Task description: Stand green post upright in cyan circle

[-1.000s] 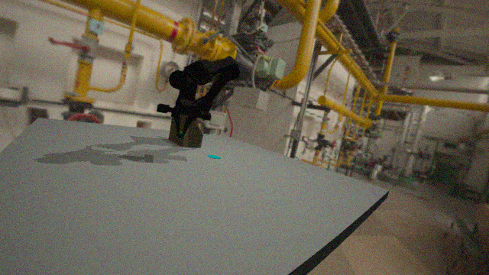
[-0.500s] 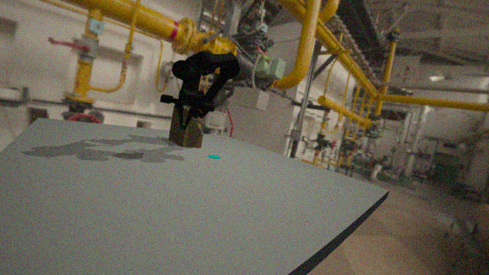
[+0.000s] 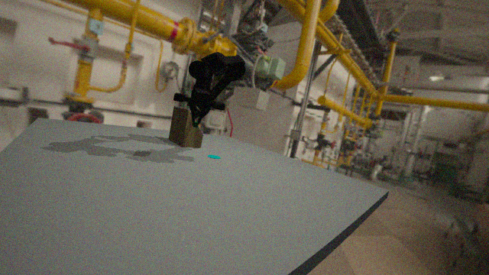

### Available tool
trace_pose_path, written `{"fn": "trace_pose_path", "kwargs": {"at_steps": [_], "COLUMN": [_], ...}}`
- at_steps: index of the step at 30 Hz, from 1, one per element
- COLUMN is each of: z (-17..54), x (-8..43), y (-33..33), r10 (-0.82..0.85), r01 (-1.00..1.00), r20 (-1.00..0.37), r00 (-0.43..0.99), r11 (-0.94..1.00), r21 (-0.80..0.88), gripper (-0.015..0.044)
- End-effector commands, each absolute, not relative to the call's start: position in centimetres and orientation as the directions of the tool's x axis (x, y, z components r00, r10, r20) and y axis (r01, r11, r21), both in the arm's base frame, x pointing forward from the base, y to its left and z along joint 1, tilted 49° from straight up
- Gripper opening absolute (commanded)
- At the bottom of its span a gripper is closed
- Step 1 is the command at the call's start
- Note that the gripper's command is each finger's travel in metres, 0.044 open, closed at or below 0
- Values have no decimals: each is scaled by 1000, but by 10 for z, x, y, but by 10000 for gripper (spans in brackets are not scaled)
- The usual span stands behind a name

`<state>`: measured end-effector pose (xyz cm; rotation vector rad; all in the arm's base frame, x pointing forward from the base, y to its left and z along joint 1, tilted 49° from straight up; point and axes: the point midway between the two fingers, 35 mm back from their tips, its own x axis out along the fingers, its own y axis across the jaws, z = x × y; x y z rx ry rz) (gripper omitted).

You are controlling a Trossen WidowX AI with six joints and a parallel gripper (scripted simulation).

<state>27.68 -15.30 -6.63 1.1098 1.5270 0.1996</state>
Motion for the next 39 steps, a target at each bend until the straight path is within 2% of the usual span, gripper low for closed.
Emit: {"fn": "trace_pose_path", "kwargs": {"at_steps": [1,39], "z": [-55,31], "x": [276,256], "y": [-145,-70], "r10": [724,730], "r01": [548,736], "r20": [-677,-671], "r00": [130,128], "r11": [516,383], "r21": [658,558], "gripper": [23,23]}}
